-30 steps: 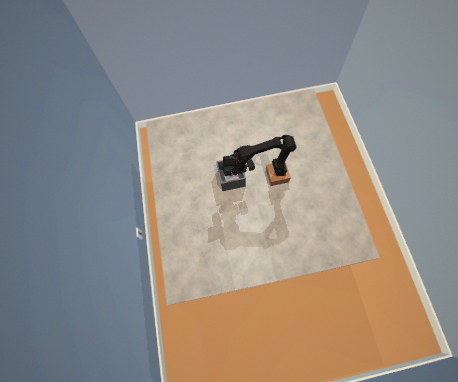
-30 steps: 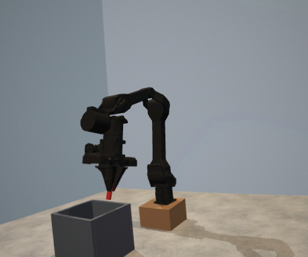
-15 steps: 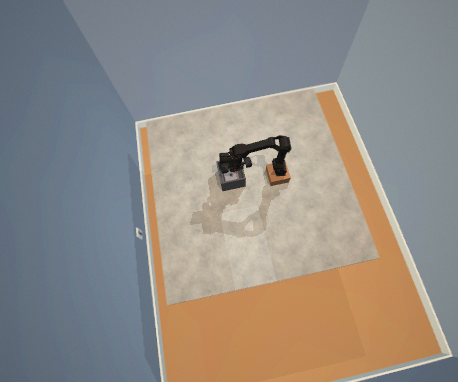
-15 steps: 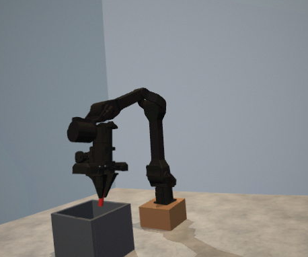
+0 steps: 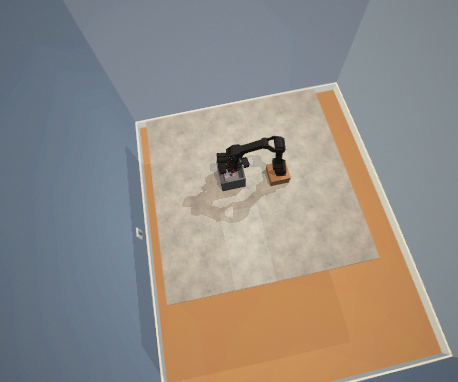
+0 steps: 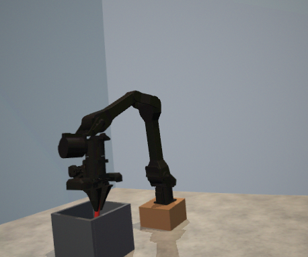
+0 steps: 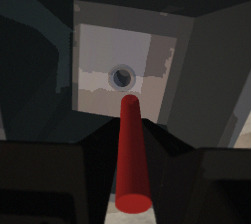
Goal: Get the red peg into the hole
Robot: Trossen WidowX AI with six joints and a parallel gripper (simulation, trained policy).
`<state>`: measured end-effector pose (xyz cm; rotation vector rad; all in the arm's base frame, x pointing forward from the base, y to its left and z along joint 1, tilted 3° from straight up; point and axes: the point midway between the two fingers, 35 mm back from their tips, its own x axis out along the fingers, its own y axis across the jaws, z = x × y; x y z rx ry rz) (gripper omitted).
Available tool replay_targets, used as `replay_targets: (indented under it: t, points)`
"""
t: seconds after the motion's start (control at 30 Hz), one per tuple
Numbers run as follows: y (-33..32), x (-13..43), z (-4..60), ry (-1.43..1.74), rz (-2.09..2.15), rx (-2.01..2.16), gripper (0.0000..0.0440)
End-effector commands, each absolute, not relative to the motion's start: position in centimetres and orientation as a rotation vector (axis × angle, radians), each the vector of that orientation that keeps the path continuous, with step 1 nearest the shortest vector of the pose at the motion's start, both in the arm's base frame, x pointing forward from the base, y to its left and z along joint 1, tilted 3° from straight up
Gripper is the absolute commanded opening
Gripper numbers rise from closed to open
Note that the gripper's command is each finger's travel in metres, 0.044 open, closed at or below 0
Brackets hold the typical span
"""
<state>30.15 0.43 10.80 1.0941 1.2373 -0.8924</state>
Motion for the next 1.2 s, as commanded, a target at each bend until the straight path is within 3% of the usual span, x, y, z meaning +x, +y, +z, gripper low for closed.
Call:
replay_targets:
  t: [0.0, 0.67, 0.93, 1.17]
  points:
    - [0.3, 30.3, 9.4, 1.267, -0.892, 1.091, 0.0005]
    - [0.0, 31.7, 5.0, 1.309, -0.857, 1.034, 0.0002]
    - [0.0, 31.9, 4.2, 1.339, -0.865, 1.0, 0.0113]
    - [0.9, 31.6, 4.5, 1.396, -0.853, 1.038, 0.0099]
